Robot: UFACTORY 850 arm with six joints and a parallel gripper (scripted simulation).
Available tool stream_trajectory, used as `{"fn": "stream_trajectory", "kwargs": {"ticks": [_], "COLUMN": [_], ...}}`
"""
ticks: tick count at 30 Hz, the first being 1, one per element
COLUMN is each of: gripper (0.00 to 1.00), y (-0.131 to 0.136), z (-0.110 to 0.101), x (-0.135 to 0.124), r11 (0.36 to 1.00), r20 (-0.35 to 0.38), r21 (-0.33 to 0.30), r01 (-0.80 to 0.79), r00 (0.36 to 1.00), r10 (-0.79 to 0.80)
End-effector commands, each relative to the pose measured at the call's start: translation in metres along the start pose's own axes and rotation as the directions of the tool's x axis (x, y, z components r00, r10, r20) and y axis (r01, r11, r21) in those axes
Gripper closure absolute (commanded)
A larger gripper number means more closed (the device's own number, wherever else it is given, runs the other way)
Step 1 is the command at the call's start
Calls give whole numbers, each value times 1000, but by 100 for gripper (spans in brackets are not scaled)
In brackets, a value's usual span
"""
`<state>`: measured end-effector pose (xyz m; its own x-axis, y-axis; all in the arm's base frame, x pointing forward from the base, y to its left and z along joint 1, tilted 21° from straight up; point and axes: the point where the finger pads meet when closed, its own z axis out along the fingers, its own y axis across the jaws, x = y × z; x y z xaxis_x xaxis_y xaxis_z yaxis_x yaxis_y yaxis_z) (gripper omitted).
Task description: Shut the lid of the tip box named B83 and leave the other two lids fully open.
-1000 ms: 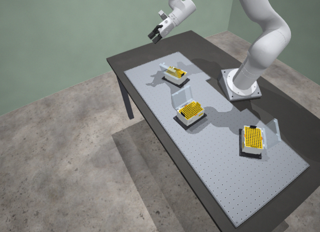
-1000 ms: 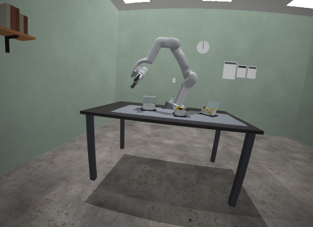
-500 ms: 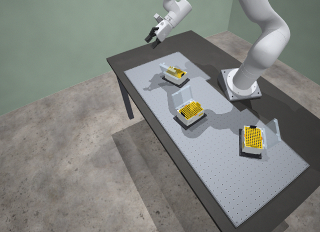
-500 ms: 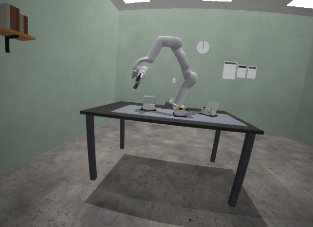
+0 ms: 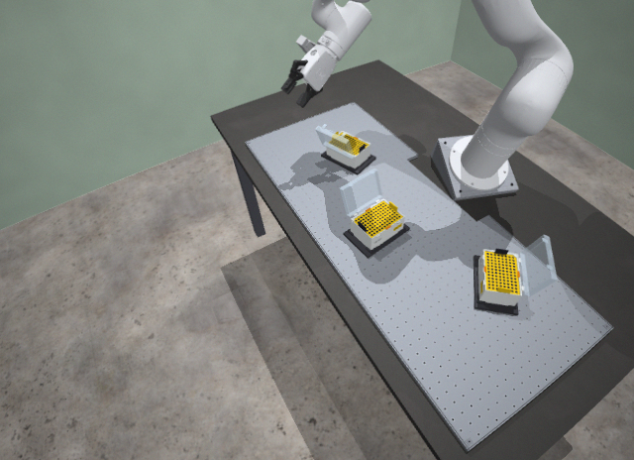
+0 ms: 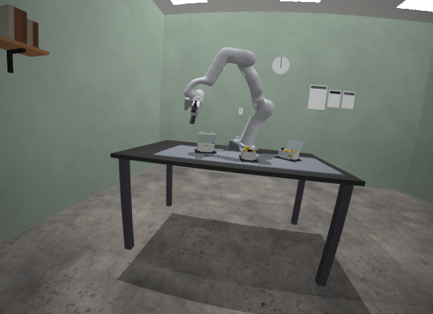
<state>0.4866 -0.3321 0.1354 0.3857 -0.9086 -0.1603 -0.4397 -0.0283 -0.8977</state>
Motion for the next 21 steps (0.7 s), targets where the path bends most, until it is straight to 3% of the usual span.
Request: {"fn": "stream_trajectory", "kwargs": {"ticks": [1, 6, 12, 15, 21], "gripper": [0, 0, 0, 0, 0], "y": [-8, -13, -25, -29, -40], "z": [9, 14, 30, 34, 49], "x": [-10, -16, -37, -44, -67], "r11": [998, 998, 983, 983, 955], "r20": [46, 49, 122, 124, 185], "r21": [-11, -12, -50, -51, -109], "r01": [-64, -68, -175, -178, -277], "r00": [997, 996, 976, 975, 938], "r10": [65, 68, 179, 183, 293]}}
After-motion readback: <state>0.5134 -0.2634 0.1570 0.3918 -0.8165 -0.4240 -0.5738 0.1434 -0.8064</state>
